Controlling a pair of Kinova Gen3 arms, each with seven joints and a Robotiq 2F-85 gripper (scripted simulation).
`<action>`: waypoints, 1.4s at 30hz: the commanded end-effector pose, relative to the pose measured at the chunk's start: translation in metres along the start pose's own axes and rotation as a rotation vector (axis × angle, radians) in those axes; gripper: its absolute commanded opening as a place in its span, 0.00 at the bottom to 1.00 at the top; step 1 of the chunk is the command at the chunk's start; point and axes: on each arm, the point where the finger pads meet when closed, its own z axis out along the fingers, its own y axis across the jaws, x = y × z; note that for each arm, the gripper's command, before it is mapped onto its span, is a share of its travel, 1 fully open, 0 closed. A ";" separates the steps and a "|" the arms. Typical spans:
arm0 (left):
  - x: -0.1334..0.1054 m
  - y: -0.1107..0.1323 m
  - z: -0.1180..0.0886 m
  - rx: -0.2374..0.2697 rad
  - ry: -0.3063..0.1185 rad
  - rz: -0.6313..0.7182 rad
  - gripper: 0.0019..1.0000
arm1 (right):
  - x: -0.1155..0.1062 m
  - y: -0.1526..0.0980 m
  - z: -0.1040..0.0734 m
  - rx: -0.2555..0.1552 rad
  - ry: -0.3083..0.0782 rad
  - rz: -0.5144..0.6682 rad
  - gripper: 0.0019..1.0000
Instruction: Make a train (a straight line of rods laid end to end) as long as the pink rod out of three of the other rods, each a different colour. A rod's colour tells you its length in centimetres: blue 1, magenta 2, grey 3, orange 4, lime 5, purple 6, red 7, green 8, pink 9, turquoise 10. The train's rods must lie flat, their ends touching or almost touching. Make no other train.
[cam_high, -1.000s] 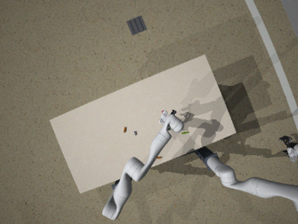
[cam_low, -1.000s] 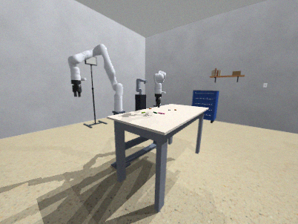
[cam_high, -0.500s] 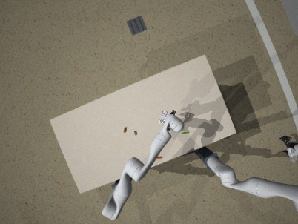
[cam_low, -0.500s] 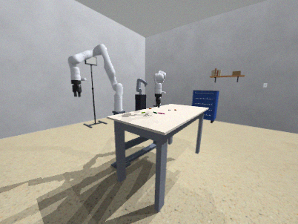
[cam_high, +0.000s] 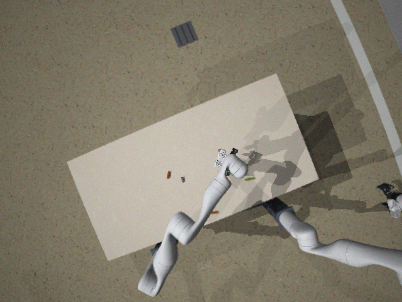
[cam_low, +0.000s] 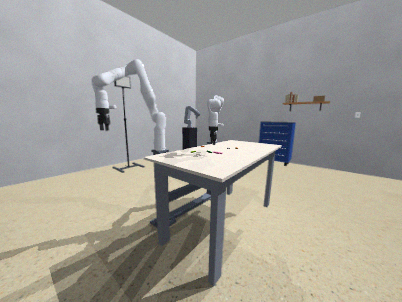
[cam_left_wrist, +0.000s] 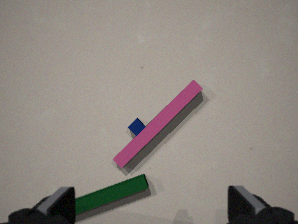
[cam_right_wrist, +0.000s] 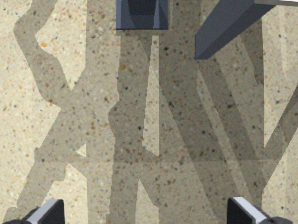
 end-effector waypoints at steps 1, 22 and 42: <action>0.000 0.001 -0.002 -0.003 0.000 0.000 1.00 | 0.000 0.000 -0.001 0.000 -0.002 0.000 1.00; 0.002 0.000 -0.003 -0.003 -0.001 -0.006 1.00 | 0.000 0.000 -0.001 0.000 -0.002 0.000 1.00; 0.111 -0.049 -0.046 -0.009 -0.005 -0.320 1.00 | 0.000 0.000 -0.001 0.000 -0.002 0.000 1.00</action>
